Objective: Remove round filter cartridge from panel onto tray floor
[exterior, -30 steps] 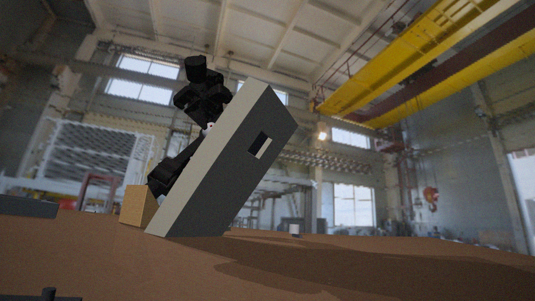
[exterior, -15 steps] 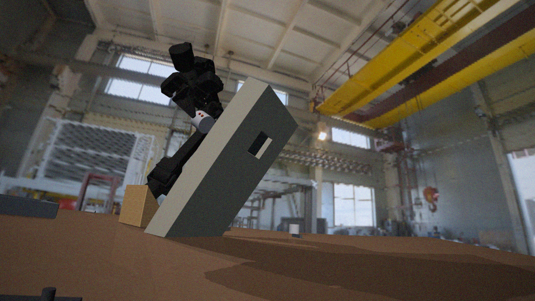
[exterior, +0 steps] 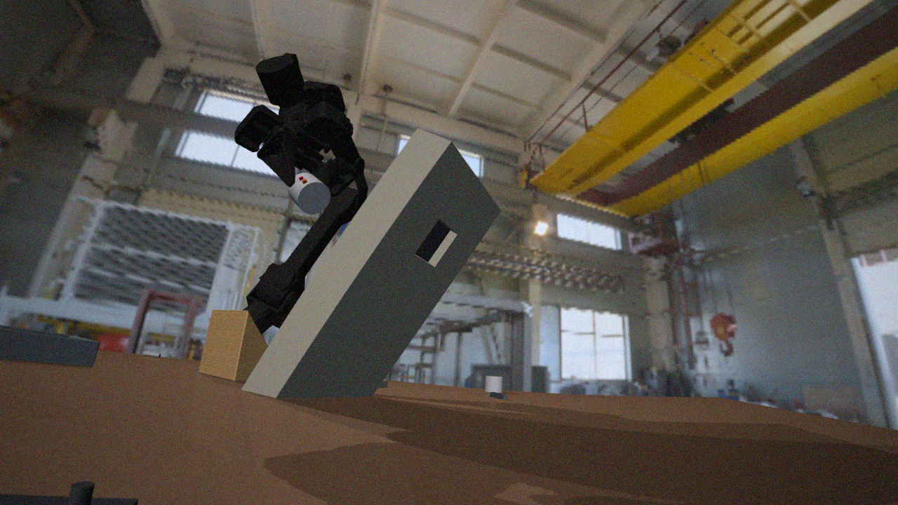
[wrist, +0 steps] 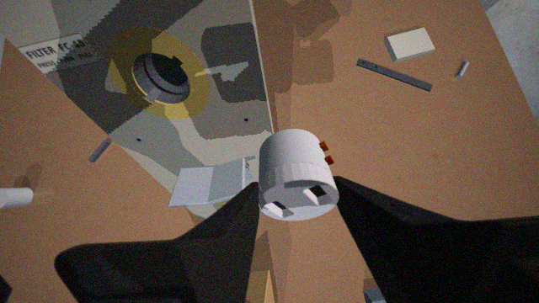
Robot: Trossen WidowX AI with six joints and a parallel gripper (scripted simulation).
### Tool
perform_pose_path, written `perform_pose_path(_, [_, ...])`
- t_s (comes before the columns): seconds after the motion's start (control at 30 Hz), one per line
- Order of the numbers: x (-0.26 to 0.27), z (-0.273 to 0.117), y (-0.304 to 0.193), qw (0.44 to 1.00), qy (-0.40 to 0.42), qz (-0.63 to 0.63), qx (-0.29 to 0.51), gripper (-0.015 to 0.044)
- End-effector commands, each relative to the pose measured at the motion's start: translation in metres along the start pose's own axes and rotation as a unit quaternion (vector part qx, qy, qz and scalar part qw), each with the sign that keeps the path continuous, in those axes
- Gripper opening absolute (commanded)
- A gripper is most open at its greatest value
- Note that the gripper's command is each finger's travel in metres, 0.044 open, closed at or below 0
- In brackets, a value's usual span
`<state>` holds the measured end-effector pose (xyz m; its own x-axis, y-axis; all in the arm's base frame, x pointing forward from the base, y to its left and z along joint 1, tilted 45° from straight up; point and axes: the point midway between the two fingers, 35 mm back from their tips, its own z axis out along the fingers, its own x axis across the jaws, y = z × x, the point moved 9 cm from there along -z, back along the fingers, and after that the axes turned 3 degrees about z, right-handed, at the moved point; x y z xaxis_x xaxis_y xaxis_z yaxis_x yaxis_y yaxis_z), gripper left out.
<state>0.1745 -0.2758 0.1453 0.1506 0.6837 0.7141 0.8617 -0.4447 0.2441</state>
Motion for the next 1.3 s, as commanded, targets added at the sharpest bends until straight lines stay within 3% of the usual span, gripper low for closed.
perform_pose_path(0.0, [-0.021, -0.006, -0.009, 0.996, -0.040, 0.073, 0.007, 0.0000])
perform_pose_path(0.33, [-0.069, -0.020, -0.031, 0.957, -0.143, 0.251, 0.007, 0.0000])
perform_pose_path(0.67, [-0.114, -0.037, -0.059, 0.873, -0.243, 0.421, -0.024, 0.0000])
perform_pose_path(1.03, [-0.117, -0.038, -0.062, 0.865, -0.250, 0.434, -0.027, 0.0000])
perform_pose_path(1.27, [-0.138, -0.031, -0.102, 0.828, -0.281, 0.484, -0.031, 0.0000])
